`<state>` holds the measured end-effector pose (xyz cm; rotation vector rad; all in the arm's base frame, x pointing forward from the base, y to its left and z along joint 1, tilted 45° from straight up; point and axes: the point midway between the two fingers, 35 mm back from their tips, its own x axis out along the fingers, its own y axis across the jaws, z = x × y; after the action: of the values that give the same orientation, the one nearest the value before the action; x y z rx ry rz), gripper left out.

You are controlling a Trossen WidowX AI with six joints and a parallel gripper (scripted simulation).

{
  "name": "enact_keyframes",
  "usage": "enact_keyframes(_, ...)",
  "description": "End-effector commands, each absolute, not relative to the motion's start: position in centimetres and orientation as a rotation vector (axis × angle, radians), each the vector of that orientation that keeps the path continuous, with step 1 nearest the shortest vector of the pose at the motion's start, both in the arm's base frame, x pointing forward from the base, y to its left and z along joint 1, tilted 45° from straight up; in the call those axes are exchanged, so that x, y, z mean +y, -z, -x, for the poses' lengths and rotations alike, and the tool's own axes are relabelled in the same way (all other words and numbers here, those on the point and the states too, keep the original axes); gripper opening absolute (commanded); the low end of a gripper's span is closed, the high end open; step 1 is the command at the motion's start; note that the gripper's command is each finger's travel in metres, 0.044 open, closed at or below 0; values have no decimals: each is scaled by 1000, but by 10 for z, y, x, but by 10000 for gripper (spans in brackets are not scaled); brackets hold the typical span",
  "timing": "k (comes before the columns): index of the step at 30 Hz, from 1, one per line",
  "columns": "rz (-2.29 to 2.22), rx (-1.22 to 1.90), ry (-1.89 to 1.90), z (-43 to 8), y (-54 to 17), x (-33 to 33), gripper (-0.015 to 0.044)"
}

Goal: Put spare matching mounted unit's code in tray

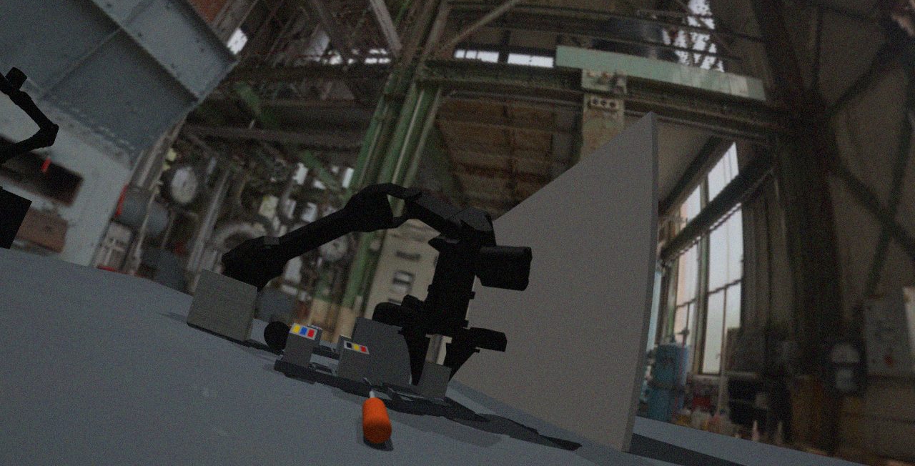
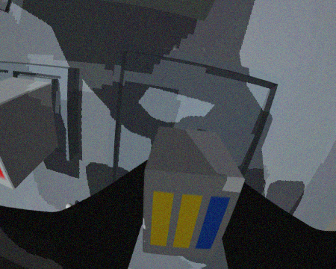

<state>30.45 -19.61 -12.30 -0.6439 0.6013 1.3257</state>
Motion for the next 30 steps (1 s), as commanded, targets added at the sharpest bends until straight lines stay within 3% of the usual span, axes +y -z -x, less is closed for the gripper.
enact_keyframes(1, 643, 602, -1322, -304, 123, -198, 236)
enact_keyframes(9, 643, 602, -1322, -304, 121, -199, 440)
enact_keyframes(18, 639, 607, -1312, -287, 48, -269, 440)
enact_keyframes(30, 645, 610, -1292, -288, 50, -270, 440)
